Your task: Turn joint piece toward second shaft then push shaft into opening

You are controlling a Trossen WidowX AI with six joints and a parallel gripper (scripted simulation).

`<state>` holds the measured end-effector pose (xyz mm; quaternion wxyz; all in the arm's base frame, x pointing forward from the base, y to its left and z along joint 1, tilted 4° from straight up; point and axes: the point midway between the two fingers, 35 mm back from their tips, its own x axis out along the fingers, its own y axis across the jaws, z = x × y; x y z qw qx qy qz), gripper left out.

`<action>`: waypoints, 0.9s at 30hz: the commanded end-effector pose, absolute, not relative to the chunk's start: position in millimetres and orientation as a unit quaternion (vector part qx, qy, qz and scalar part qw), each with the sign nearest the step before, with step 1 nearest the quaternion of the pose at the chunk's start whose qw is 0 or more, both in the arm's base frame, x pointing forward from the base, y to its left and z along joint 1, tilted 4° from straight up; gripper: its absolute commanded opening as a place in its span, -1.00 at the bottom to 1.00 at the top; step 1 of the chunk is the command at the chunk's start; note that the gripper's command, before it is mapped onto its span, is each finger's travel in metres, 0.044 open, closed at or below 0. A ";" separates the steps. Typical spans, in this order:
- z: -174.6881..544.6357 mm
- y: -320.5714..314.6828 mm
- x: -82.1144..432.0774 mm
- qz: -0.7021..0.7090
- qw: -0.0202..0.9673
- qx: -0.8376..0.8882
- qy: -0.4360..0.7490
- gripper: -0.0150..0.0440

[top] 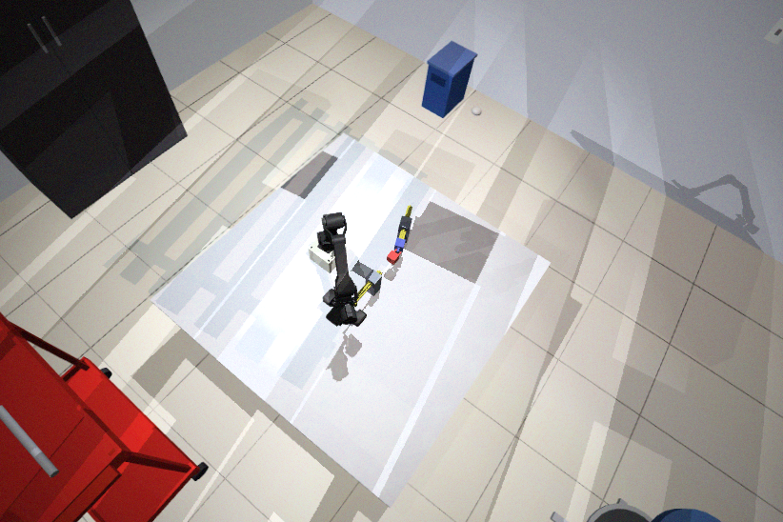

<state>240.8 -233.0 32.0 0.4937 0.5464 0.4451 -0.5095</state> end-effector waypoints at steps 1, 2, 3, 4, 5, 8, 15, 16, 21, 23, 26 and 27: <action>29.1 -232.7 240.7 -0.511 0.491 0.547 0.445 0.64; 29.1 -232.7 240.7 -0.511 0.491 0.547 0.445 0.56; 29.1 -232.7 240.7 -0.511 0.491 0.547 0.445 0.47; 29.1 -232.7 240.7 -0.511 0.491 0.547 0.445 0.38; 29.1 -232.7 240.7 -0.511 0.491 0.547 0.445 0.29; 29.1 -232.7 240.7 -0.511 0.491 0.547 0.445 0.02; 29.1 -232.7 240.7 -0.511 0.491 0.547 0.445 -0.15; 29.1 -232.7 240.7 -0.511 0.491 0.547 0.445 -0.15; 29.1 -232.7 240.7 -0.511 0.491 0.547 0.445 -0.15; 29.1 -232.7 240.7 -0.511 0.491 0.547 0.445 -0.15; 29.1 -232.7 240.7 -0.511 0.491 0.547 0.445 -0.26; 29.1 -232.7 240.7 -0.511 0.491 0.547 0.445 -0.26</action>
